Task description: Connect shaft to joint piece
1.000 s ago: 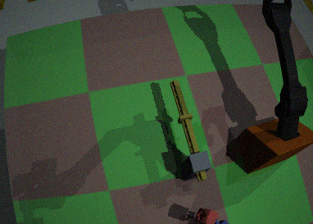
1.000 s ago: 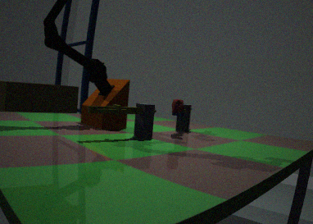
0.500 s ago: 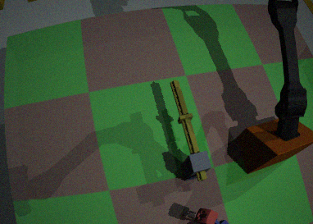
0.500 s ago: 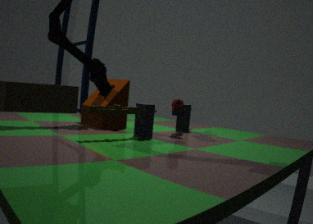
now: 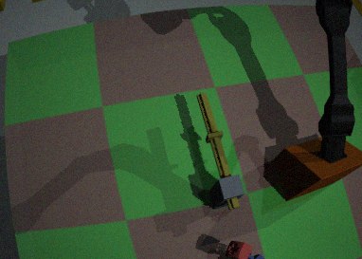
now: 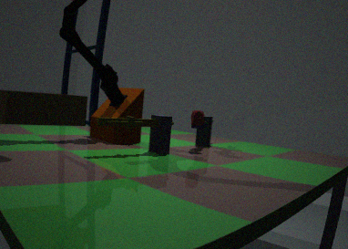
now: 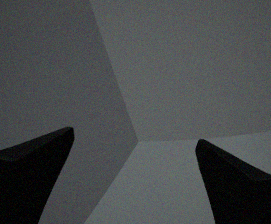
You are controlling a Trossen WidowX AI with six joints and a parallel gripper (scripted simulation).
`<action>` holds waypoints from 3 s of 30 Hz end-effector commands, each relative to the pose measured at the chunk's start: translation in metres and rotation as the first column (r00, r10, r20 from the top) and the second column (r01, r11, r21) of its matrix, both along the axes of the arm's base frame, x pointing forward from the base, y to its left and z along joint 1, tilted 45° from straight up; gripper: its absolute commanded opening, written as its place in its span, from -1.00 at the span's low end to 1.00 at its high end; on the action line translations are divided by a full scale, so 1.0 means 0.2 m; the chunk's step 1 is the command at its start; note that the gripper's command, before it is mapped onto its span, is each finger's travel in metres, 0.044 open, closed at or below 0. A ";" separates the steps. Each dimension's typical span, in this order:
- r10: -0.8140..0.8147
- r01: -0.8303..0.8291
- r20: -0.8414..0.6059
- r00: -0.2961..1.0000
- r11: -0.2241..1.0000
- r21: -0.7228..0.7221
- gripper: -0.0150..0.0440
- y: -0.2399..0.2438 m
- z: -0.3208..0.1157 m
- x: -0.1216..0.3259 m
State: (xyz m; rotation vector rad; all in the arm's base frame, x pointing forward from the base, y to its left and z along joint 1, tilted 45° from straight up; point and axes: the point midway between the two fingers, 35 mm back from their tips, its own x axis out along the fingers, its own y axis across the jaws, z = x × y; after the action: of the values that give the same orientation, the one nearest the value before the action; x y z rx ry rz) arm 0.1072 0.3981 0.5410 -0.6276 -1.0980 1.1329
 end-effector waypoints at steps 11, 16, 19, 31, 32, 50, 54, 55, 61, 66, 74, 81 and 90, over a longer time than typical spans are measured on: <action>-0.173 0.111 -0.289 0.941 0.969 -0.219 1.00 0.13 -0.38 0.42; -0.245 0.139 -0.370 0.896 0.947 -0.289 1.00 0.15 -0.51 0.53; -0.303 0.161 -0.421 0.855 0.927 -0.340 1.00 0.16 -0.61 0.61; -0.533 0.205 -0.582 0.614 0.820 -0.534 1.00 0.15 -1.01 0.90; -0.552 0.207 -0.588 0.591 0.809 -0.550 1.00 0.14 -1.05 0.92; -0.818 0.210 -0.570 0.082 0.573 -0.792 1.00 -0.07 -1.66 1.24; -0.849 0.202 -0.527 -0.042 0.510 -0.836 1.00 -0.15 -1.79 1.29; -0.854 0.200 -0.516 -0.073 0.494 -0.846 1.00 -0.17 -1.82 1.30; -0.865 0.182 -0.431 -0.256 0.395 -0.900 1.00 -0.30 -2.00 1.35; -0.850 0.162 -0.344 -0.400 0.304 -0.939 1.00 -0.42 -2.13 1.38; -0.776 0.118 -0.191 -0.601 0.150 -0.982 1.00 -0.63 -2.32 1.41; -0.669 0.068 -0.055 -0.741 0.006 -0.998 1.00 -0.82 -2.46 1.40; -0.487 -0.012 0.105 -0.867 -0.190 -0.982 1.00 -1.08 -2.60 1.37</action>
State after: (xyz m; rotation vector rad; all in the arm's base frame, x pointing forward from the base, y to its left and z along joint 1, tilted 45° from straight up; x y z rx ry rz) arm 0.3831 0.2048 0.0318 -0.4985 1.3705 -0.1906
